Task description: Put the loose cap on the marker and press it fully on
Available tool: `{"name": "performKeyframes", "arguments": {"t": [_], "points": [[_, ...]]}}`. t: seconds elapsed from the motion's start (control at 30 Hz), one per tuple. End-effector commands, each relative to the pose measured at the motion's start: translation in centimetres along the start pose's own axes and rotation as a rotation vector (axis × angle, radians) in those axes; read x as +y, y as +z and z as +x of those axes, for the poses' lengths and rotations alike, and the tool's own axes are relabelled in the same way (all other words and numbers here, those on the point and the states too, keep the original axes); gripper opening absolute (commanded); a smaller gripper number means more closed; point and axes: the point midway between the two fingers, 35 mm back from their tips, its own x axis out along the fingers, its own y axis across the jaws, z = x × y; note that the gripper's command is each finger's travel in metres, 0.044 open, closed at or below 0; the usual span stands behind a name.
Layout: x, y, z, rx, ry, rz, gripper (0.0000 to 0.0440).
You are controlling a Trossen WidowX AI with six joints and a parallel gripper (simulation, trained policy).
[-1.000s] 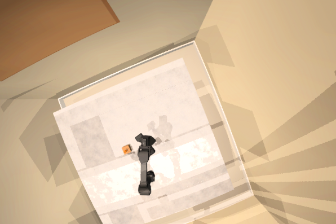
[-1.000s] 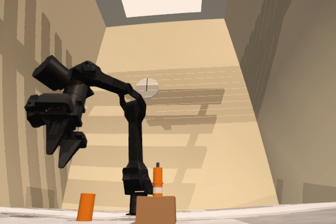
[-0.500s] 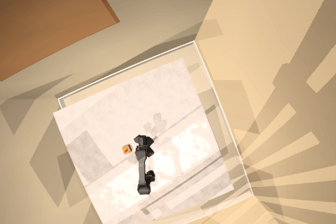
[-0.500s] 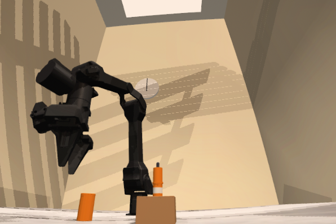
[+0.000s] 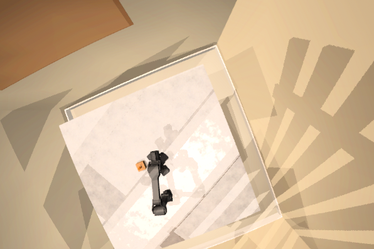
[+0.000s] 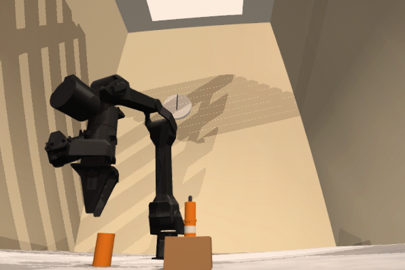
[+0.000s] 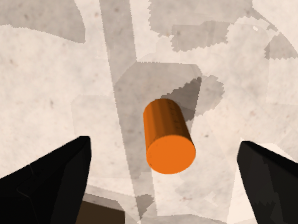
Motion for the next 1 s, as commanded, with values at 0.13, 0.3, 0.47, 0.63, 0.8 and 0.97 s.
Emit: {"name": "performKeyframes", "arguments": {"t": [0.13,0.3,0.47,0.63,0.8,0.97], "points": [[-0.4,-1.0,1.1,0.016,-0.053,-0.032,0.0313],[-0.5,-1.5,1.9,0.025,-0.075,-0.059,0.0307],[-0.6,-1.8,2.9,0.036,-0.093,-0.088,0.0299],[-0.8,-2.0,4.3,0.05,-0.112,-0.117,0.0289],[-1.0,-2.2,5.4,0.053,-0.126,-0.148,0.0278],[-1.1,-2.2,6.0,0.043,-0.131,-0.178,0.0254]]}}
